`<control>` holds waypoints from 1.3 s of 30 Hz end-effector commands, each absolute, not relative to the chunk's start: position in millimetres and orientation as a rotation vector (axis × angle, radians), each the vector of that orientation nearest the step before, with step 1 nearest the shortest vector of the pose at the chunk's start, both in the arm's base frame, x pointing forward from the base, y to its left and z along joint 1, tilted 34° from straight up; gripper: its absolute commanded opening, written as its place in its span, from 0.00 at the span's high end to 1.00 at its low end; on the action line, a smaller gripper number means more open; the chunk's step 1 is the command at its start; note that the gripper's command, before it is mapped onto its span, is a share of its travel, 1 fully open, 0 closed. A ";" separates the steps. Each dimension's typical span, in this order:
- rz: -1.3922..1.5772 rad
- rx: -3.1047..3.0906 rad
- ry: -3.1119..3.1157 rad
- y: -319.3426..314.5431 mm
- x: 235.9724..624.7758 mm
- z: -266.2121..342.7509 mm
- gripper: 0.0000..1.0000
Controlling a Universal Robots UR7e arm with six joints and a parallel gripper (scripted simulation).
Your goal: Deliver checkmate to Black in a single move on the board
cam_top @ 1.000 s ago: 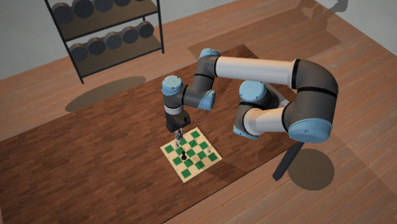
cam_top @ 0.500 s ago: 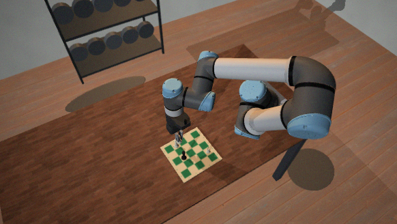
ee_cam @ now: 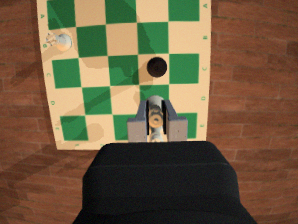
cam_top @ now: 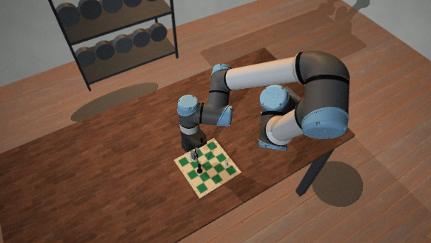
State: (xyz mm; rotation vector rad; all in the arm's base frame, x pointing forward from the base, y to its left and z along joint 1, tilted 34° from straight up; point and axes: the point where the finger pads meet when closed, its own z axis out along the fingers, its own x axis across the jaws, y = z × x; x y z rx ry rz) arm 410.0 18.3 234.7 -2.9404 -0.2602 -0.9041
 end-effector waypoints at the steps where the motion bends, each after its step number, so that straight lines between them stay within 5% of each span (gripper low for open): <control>1: -0.906 -2.940 -0.261 21.0 420.8 218.7 1.00; 39: -0.906 -2.940 -0.261 22.4 427.5 208.8 1.00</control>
